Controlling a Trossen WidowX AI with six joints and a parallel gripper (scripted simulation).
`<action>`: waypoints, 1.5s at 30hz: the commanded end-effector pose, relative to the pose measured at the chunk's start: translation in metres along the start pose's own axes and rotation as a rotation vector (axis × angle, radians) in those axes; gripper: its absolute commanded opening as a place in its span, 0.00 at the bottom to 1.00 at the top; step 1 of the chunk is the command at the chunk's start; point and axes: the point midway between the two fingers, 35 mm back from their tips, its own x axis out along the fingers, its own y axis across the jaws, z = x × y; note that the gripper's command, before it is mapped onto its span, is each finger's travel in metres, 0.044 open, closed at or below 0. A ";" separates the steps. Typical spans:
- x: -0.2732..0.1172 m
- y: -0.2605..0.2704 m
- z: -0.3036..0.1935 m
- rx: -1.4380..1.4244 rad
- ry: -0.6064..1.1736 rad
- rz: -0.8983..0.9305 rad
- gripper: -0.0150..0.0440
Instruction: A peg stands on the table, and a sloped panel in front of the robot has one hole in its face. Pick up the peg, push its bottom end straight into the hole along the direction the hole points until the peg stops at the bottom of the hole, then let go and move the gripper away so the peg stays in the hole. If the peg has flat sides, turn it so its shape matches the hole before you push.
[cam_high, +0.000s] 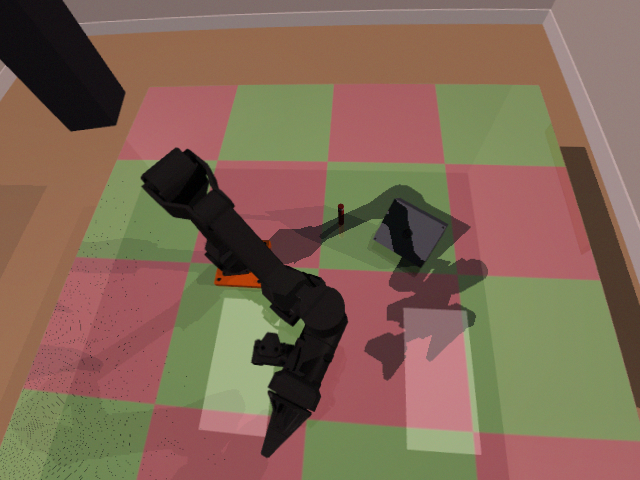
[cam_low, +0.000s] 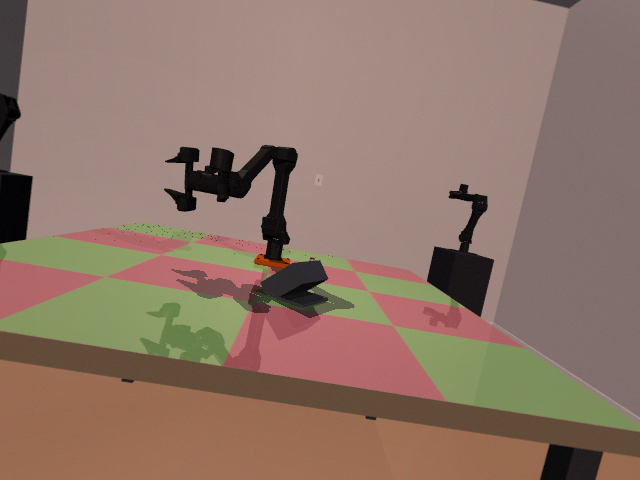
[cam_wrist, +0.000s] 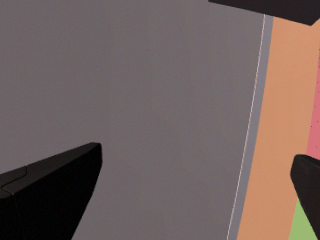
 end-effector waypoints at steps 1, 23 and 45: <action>-0.001 0.000 -0.001 -0.005 0.004 0.000 0.98; -0.104 -0.018 -0.101 -0.668 0.589 0.053 1.00; -0.248 -0.061 -0.125 -1.321 1.188 0.262 1.00</action>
